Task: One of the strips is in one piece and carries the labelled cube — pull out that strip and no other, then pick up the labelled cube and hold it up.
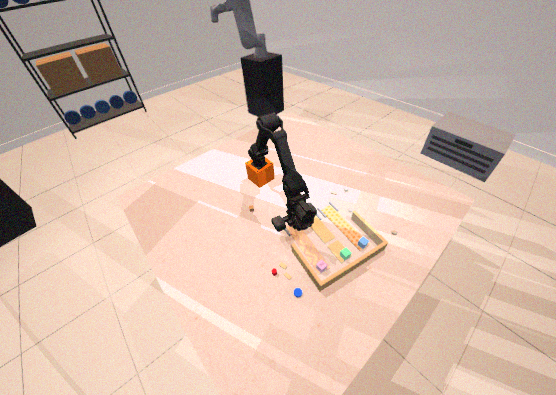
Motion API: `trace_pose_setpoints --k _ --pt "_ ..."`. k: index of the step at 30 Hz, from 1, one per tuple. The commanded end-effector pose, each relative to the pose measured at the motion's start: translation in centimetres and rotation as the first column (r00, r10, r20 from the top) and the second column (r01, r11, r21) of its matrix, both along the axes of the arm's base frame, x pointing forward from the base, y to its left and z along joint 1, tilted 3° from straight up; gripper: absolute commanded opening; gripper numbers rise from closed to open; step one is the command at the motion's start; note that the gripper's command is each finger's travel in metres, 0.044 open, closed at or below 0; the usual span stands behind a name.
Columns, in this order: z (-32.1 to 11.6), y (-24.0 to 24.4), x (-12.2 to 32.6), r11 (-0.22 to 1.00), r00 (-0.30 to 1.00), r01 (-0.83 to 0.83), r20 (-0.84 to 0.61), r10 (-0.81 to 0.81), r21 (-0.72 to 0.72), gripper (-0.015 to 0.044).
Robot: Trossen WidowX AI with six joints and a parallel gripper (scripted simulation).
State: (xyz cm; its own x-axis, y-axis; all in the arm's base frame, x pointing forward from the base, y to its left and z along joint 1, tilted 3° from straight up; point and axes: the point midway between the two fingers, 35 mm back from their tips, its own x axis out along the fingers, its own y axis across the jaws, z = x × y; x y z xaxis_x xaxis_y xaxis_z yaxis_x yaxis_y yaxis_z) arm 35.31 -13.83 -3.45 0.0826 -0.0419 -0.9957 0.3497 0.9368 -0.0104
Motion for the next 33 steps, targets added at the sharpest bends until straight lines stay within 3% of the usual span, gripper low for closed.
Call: trace_pose_setpoints --k 1,33 --pt "-0.3 0.0 0.1 1.000 1.000 -0.005 0.001 0.005 0.003 0.0000" --pt "-0.9 1.4 -4.3 1.000 1.000 -0.005 -0.003 0.005 0.004 0.0000"
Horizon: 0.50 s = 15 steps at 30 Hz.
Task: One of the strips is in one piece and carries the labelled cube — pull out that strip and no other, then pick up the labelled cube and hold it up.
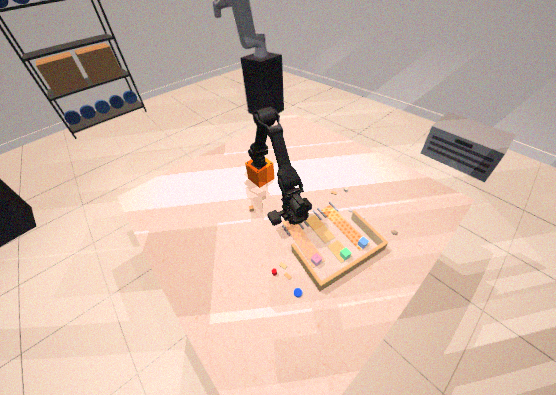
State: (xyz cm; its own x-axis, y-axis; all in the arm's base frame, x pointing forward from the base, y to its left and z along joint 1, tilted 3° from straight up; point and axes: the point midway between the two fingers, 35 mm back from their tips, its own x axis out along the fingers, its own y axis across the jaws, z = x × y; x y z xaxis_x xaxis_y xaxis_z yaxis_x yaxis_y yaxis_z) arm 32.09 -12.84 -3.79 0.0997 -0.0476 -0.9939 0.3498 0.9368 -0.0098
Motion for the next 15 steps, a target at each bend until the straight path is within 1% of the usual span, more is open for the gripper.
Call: trace_pose_setpoints --k 1,15 --pt "-0.6 0.4 -1.2 1.000 1.000 -0.005 -0.020 0.005 0.010 0.0000" --pt "-0.9 1.1 -3.2 1.000 1.000 -0.005 -0.022 0.005 0.010 0.0000"
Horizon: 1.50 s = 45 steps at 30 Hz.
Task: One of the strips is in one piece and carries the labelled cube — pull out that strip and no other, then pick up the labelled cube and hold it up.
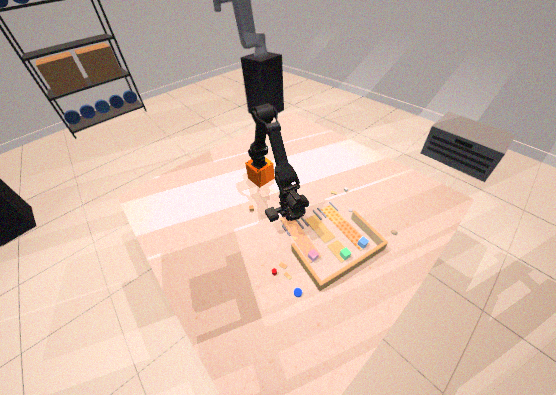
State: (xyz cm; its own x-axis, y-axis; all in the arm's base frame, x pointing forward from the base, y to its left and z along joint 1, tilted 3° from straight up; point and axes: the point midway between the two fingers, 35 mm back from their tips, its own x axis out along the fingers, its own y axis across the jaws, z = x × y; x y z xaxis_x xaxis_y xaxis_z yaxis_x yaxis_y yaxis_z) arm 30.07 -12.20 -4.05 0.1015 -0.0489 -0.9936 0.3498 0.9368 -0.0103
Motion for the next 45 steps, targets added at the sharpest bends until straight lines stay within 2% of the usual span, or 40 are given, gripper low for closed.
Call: trace_pose_setpoints --k 1,45 --pt "-0.6 0.5 -1.3 1.000 1.000 -0.005 -0.024 0.005 0.012 0.0000" --pt "-1.3 2.5 -7.3 1.000 1.000 -0.005 -0.030 0.005 0.013 0.0000"
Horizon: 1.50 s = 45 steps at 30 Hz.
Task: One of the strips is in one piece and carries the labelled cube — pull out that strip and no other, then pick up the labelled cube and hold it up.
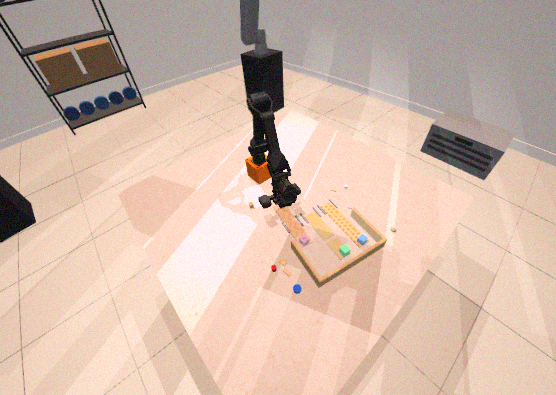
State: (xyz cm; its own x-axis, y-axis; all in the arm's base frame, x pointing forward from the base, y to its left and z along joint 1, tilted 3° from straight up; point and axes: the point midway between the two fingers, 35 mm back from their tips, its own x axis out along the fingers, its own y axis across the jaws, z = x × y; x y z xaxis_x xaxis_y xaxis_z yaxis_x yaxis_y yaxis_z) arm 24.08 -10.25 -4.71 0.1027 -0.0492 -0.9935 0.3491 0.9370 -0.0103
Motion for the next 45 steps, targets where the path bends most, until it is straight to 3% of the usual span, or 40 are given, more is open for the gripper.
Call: trace_pose_setpoints --k 1,45 --pt "-0.6 0.6 -1.5 1.000 1.000 -0.004 -0.031 0.005 0.014 0.0000" --pt "-1.1 2.1 -6.1 1.000 0.999 -0.004 -0.035 0.005 0.015 0.0000"
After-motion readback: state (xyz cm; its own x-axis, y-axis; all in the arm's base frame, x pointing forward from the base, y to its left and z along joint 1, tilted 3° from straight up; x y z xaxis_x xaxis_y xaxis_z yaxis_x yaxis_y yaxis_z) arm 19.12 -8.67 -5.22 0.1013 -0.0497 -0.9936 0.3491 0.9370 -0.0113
